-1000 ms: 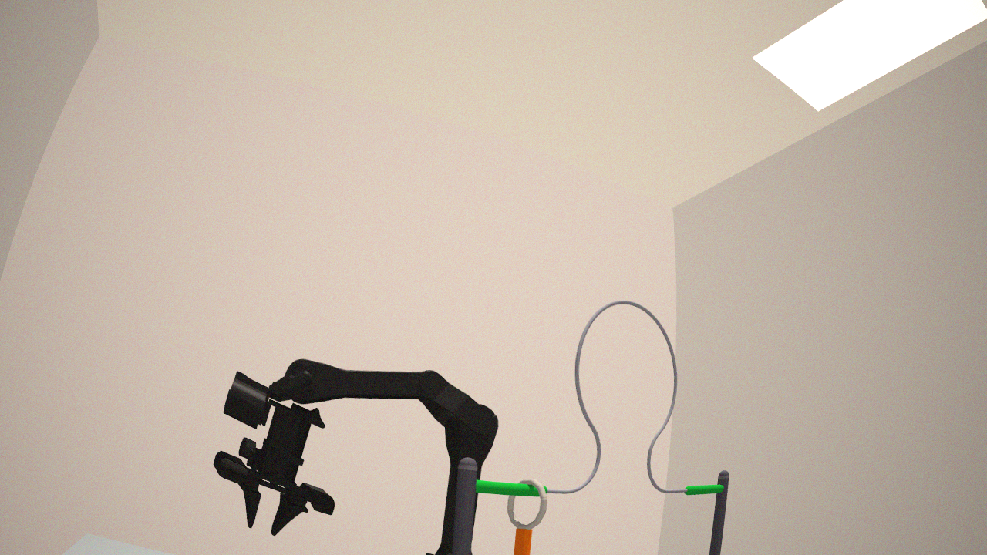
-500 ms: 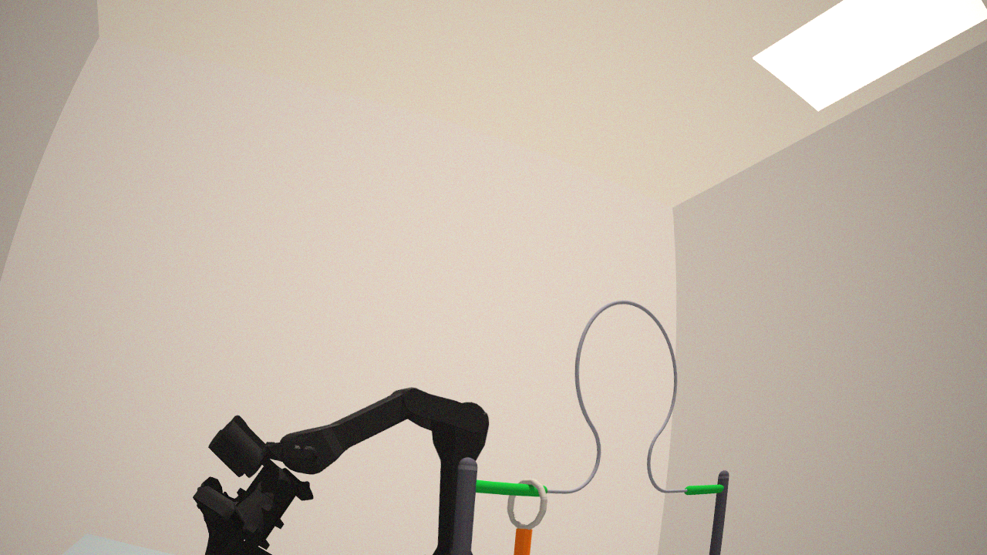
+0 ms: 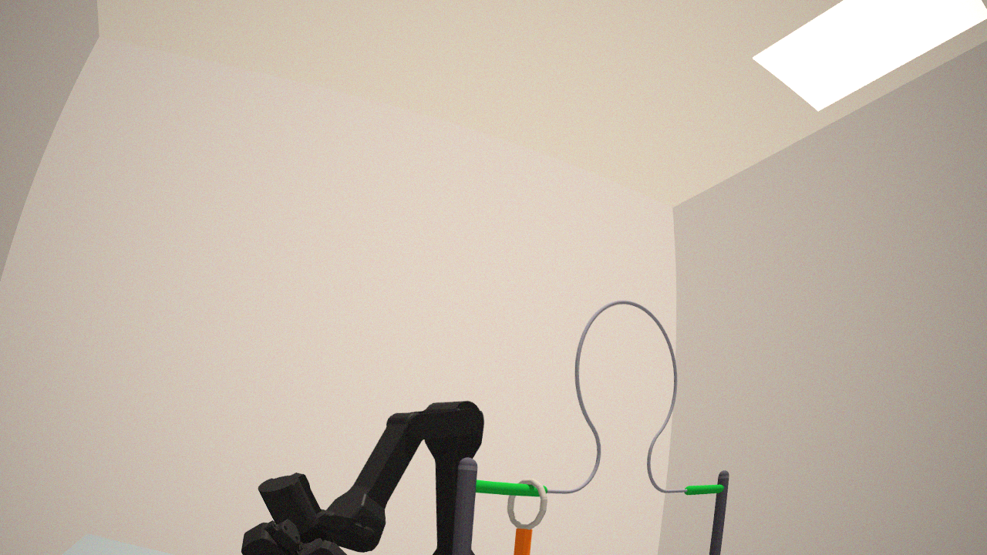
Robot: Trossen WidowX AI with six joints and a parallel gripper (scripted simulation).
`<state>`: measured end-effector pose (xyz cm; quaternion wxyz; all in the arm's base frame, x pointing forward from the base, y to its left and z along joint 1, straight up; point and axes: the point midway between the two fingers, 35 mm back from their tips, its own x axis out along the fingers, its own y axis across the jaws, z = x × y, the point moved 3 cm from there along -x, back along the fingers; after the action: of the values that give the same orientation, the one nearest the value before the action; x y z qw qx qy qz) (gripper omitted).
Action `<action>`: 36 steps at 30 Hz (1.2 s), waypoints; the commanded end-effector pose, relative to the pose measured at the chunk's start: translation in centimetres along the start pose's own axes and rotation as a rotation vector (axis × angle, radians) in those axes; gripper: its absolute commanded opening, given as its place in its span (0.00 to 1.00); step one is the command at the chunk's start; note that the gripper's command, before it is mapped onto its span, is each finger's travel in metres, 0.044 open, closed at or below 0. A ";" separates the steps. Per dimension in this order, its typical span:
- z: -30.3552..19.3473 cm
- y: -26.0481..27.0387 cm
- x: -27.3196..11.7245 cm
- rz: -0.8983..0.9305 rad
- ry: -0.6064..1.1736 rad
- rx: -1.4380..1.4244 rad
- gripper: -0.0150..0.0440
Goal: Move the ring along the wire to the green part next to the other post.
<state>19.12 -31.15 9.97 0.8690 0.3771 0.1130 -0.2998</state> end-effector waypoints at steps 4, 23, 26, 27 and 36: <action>-4.2 3.3 0.0 0.231 -0.007 -0.274 0.53; -13.3 9.3 -6.0 0.704 -0.123 -0.849 0.53; -12.8 10.1 -5.5 0.704 -0.122 -0.851 0.53; -12.6 10.5 -5.3 0.704 -0.122 -0.851 0.53; -10.6 14.7 -4.5 0.706 -0.127 -0.850 0.53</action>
<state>23.85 -13.67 11.87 0.9972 -0.0076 0.0430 0.0613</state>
